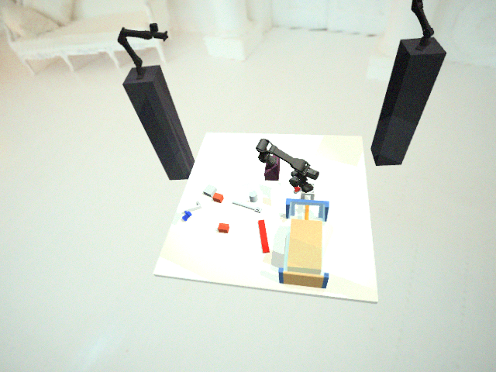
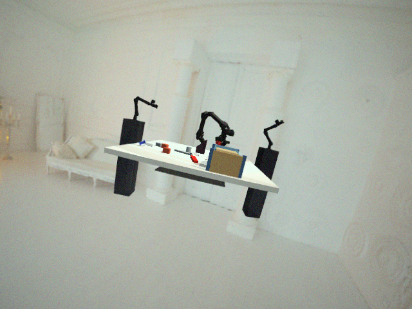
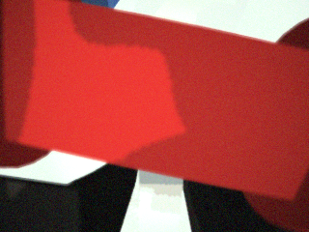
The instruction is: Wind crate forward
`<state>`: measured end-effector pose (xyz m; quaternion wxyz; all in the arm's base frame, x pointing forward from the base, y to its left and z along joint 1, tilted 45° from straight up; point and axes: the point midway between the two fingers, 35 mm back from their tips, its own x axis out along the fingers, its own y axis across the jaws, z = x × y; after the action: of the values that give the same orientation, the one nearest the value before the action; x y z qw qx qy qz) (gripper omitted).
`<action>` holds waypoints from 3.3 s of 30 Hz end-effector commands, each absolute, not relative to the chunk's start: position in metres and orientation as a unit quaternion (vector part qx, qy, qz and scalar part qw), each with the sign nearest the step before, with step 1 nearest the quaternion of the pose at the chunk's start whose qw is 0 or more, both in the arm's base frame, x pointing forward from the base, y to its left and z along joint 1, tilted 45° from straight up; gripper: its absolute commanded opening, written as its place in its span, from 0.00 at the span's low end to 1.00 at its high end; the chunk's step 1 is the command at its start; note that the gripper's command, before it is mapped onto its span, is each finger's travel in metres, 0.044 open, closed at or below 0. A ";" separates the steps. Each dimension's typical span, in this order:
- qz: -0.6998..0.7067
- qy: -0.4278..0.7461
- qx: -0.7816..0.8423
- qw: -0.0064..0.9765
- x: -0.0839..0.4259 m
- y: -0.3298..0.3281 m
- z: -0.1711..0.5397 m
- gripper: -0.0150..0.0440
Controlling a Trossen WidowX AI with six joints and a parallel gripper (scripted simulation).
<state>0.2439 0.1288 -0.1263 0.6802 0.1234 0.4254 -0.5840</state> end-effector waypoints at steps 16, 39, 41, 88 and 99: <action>-0.582 0.426 0.121 0.682 0.244 0.126 -0.129 0.25; -0.582 0.426 0.121 0.682 0.244 0.123 -0.133 0.25; -0.582 0.426 0.121 0.682 0.244 0.122 -0.133 0.25; -0.582 0.428 0.120 0.681 0.243 0.118 -0.138 0.25; -0.608 0.390 0.159 0.673 0.237 0.115 -0.137 0.25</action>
<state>0.2390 0.1163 -0.1361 0.6757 0.1446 0.4037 -0.5996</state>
